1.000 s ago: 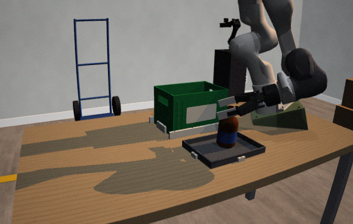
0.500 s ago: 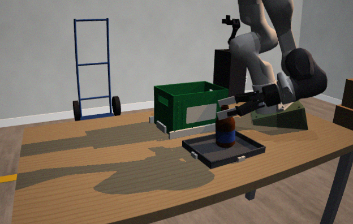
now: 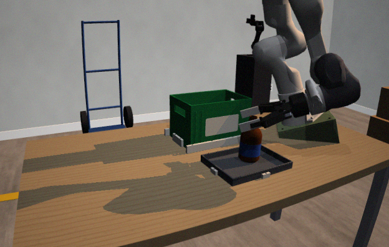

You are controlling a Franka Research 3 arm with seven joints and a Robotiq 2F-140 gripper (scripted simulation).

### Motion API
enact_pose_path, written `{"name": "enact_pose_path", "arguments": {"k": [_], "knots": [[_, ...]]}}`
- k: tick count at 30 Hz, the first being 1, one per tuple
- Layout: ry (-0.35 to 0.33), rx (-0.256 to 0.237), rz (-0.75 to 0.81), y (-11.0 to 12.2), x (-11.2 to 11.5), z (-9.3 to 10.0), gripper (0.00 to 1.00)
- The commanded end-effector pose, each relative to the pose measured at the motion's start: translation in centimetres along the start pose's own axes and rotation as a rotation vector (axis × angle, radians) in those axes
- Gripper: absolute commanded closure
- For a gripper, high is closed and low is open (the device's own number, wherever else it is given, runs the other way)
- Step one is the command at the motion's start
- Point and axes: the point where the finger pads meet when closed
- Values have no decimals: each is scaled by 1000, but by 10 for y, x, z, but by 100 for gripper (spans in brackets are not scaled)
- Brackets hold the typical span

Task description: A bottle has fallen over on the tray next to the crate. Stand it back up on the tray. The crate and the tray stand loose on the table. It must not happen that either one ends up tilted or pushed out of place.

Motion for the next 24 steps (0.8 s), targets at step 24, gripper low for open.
{"name": "enact_pose_path", "arguments": {"k": [24], "knots": [[3,0,-5,-5,-24,8,0]]}}
Point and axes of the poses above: the point where the finger pads meet when closed, its own z axis back along the fingers, its own y axis across the jaws, x = y × z, and after that the axes turned 10 degrees about -z, right-handed
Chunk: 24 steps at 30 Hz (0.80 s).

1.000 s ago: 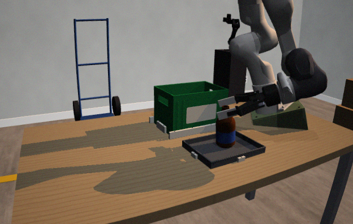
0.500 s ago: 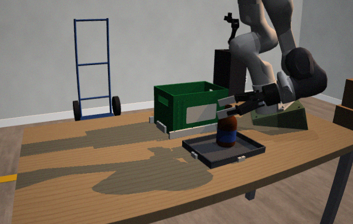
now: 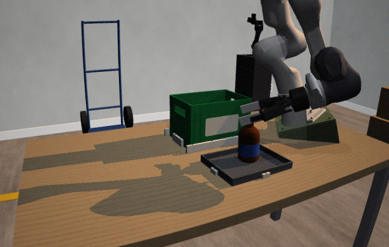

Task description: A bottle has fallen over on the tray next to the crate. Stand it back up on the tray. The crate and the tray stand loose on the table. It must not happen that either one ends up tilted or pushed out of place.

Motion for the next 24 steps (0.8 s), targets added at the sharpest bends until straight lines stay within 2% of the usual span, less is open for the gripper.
{"name": "enact_pose_path", "arguments": {"k": [1,24], "knots": [[5,0,18,0,-8,3,0],[5,0,18,-9,-50,19,0]]}}
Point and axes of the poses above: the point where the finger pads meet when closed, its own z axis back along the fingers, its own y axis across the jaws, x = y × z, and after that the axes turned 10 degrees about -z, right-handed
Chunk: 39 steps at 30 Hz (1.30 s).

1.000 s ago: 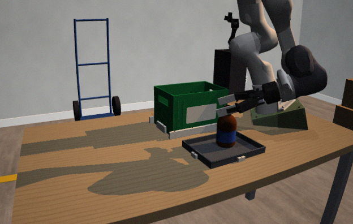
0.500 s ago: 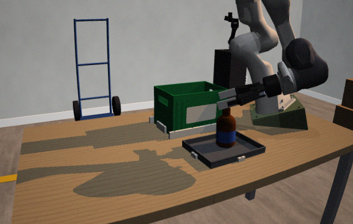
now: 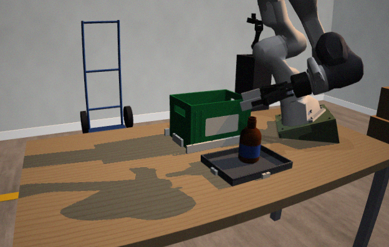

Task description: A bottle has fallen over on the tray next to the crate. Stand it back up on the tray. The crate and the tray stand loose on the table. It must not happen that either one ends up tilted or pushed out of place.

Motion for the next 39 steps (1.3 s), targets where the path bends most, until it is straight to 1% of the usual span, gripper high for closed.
{"name": "enact_pose_path", "arguments": {"k": [1,13,29,30,39], "knots": [[7,2,31,0,-9,3,0],[7,2,31,-3,-27,9,0],[7,2,31,-4,-32,11,0],[7,2,31,-4,-32,11,100],[7,2,31,-4,-32,11,100]]}}
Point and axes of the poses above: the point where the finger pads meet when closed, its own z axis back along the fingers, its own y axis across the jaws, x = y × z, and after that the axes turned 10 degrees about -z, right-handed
